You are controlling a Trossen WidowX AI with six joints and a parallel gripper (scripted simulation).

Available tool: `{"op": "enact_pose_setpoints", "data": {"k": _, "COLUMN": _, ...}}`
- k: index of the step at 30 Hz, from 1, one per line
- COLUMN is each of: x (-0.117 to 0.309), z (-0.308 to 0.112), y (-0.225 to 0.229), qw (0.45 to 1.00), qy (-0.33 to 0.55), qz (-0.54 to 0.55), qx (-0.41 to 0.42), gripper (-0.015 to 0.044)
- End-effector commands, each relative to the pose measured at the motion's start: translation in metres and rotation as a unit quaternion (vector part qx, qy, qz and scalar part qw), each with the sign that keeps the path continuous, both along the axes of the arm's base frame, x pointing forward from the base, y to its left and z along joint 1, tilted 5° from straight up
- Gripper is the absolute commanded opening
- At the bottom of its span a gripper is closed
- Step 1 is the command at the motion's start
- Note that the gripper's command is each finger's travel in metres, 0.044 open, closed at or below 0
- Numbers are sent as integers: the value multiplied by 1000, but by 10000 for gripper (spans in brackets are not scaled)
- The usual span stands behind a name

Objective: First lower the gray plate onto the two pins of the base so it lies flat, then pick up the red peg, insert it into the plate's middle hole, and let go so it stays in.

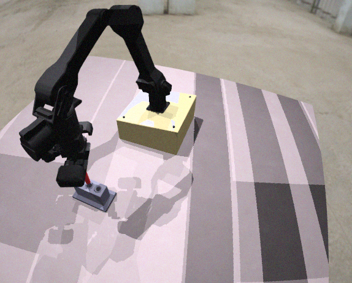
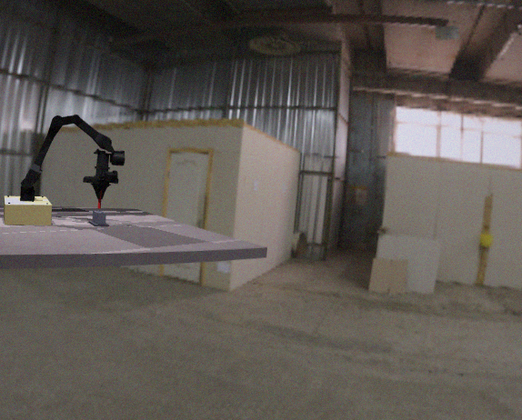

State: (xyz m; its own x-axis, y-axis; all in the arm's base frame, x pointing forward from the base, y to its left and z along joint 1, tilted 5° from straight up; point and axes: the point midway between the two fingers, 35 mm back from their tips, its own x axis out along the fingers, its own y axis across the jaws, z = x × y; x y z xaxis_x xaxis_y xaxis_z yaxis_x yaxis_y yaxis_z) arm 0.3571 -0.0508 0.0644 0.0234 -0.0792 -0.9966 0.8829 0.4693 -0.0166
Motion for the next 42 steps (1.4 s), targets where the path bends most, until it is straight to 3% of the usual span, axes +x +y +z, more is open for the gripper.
{"op": "enact_pose_setpoints", "data": {"k": 1, "x": 0, "z": 0, "y": -1, "qw": 1000, "qy": 2, "qz": 2, "qx": -1, "gripper": 0}}
{"op": "enact_pose_setpoints", "data": {"k": 42, "x": 0, "z": -18, "y": -3, "qw": 1000, "qy": 2, "qz": 2, "qx": -1, "gripper": 0}}
